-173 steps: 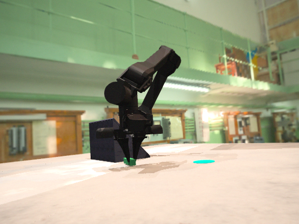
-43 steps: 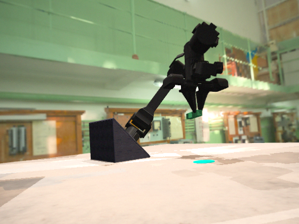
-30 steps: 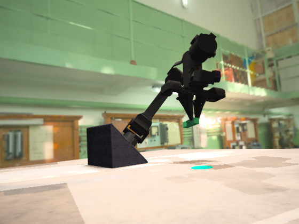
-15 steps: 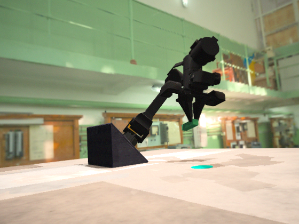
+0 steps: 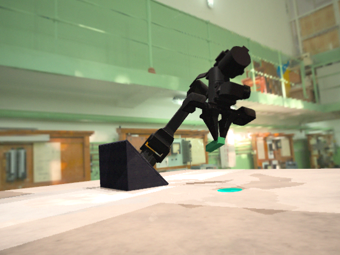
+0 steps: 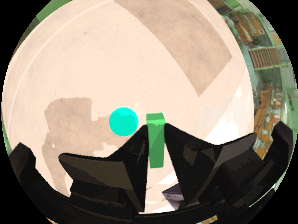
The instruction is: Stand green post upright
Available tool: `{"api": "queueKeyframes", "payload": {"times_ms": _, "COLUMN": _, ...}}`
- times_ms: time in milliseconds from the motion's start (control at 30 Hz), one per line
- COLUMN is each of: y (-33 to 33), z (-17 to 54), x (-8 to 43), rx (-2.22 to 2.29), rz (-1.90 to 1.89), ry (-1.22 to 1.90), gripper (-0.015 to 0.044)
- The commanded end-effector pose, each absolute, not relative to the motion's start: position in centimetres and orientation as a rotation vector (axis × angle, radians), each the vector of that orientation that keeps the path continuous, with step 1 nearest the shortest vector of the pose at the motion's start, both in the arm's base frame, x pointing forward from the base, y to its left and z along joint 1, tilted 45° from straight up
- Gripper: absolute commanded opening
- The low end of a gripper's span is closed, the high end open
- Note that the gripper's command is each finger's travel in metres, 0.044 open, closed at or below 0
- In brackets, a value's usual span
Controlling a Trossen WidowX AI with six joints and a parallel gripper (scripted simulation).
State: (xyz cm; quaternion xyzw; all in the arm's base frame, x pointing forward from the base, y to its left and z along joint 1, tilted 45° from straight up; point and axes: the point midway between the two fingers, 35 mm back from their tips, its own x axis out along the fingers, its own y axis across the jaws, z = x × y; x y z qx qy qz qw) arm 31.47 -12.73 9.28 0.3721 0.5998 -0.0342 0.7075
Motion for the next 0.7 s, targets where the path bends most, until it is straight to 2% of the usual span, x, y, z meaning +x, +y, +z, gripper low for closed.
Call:
{"api": "queueKeyframes", "payload": {"times_ms": 0, "y": -12.51, "z": 9.02, "x": 31.45, "rx": 0.809, "rz": -0.101, "ry": 1.321, "gripper": 0.0023}}
{"api": "queueKeyframes", "payload": {"times_ms": 667, "y": -12.47, "z": 8.4, "x": 31.68, "rx": 0.754, "rz": -0.186, "ry": 1.24, "gripper": 0.0023}}
